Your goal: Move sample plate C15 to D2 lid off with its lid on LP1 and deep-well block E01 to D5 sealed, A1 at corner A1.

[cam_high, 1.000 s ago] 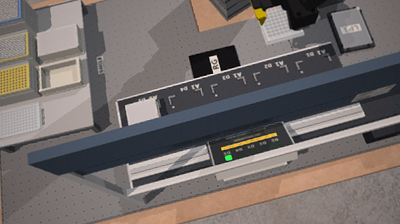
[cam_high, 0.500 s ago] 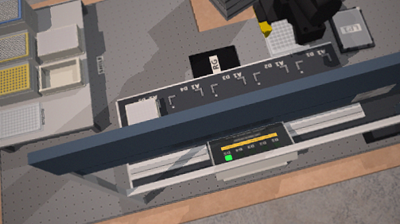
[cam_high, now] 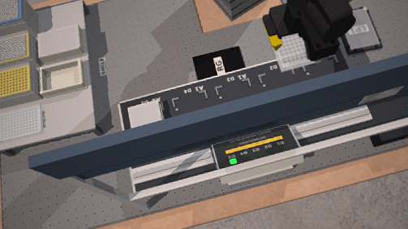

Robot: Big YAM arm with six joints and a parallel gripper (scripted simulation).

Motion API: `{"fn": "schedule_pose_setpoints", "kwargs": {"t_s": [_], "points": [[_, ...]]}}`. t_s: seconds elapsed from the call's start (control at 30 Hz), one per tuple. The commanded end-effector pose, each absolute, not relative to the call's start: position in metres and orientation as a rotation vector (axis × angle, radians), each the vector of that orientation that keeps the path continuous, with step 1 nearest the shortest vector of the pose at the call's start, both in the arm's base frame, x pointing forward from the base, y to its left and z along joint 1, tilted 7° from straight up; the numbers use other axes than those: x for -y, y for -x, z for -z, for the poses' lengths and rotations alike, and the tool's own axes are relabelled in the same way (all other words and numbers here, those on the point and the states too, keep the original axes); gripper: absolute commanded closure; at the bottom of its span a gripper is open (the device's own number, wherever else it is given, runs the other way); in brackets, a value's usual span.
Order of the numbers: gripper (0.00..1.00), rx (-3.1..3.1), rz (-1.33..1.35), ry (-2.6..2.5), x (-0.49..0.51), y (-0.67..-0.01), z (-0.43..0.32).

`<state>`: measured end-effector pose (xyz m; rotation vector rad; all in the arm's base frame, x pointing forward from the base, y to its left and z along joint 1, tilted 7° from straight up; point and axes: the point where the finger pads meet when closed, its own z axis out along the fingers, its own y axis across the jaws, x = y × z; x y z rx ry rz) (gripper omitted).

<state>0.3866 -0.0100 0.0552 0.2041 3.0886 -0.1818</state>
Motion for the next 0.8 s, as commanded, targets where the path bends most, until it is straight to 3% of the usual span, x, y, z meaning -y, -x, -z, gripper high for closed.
{"fn": "schedule_pose_setpoints", "kwargs": {"t_s": [0.0,0.77], "points": [[1.00,-3.055,0.176,-0.208,0.016,-0.412,-0.069],[1.00,-3.081,0.181,-0.213,0.018,-0.413,-0.059]]}}
